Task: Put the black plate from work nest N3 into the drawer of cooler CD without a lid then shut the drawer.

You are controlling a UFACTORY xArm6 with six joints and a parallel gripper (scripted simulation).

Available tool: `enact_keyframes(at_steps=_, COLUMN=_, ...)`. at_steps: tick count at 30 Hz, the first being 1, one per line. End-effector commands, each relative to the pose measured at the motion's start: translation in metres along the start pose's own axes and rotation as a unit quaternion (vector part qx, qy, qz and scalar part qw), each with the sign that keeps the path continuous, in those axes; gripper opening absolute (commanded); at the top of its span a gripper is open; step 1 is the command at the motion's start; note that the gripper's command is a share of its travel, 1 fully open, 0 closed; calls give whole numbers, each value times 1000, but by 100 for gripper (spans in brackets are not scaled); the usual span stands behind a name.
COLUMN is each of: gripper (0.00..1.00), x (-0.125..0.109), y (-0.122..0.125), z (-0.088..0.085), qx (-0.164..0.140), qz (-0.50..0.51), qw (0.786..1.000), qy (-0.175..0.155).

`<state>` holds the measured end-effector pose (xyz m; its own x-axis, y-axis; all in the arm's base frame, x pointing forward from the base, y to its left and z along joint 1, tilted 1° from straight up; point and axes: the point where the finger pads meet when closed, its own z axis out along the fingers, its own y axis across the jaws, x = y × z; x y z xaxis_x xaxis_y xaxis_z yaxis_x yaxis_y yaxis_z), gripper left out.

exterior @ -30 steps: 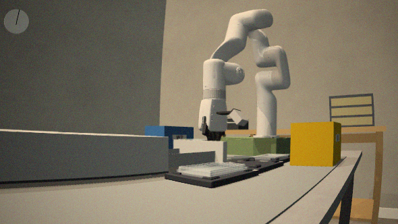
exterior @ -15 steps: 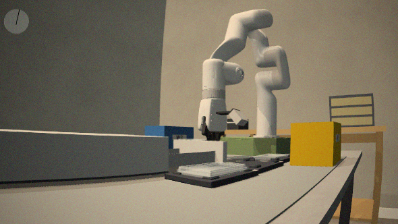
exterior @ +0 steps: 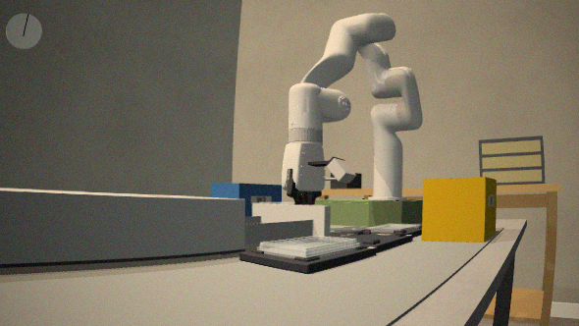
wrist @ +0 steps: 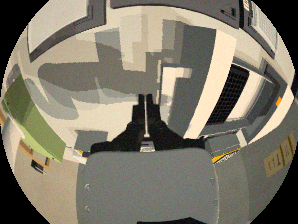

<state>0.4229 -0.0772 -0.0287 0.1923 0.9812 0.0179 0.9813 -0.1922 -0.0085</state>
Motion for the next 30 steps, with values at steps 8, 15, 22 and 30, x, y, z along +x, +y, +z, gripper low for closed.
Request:
enact_keyframes(at_steps=8, gripper=0, x=0, y=18, z=-1, qx=-2, qz=0, qw=1000, qy=0)
enact_keyframes(at_steps=15, gripper=0, x=0, y=26, z=-1, qx=-2, qz=0, qw=1000, qy=0)
enact_keyframes(at_steps=22, gripper=0, x=0, y=31, z=-1, qx=-2, qz=0, qw=1000, qy=0)
enact_keyframes(at_steps=30, gripper=0, x=0, y=44, z=-1, qx=-2, qz=0, qw=1000, qy=0)
